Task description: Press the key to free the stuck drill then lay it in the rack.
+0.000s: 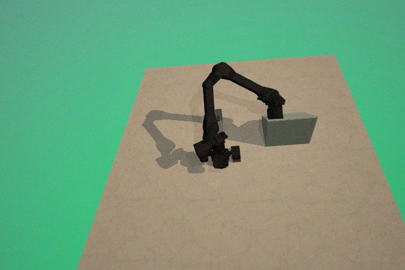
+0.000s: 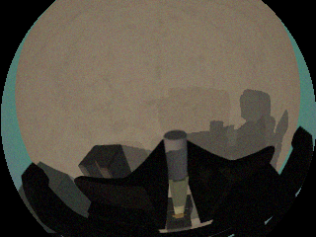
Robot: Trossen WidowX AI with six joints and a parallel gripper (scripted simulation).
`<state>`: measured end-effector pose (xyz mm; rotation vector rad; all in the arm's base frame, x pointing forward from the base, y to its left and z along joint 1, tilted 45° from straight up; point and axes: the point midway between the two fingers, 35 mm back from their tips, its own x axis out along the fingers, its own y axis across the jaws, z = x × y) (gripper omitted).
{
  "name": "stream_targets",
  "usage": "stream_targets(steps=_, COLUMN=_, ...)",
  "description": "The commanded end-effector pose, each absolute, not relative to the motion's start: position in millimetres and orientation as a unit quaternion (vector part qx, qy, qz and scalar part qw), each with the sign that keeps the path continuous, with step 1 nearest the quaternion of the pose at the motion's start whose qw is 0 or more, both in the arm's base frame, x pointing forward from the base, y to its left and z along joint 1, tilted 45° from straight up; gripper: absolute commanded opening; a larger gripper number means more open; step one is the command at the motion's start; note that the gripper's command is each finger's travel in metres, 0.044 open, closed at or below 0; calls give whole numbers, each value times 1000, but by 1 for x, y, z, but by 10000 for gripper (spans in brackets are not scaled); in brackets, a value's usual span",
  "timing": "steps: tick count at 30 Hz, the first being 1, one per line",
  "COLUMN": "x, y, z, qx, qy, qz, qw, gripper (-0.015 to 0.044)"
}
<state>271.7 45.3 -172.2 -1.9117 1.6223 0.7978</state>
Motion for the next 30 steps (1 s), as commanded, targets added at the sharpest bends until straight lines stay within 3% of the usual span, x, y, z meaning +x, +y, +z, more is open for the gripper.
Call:
stream_targets(steps=1, x=271, y=47, z=-170, qx=-703, qy=595, qz=294, qw=254, gripper=0)
stream_targets(steps=30, x=267, y=48, z=-164, qx=-703, qy=595, qz=294, qw=254, gripper=0)
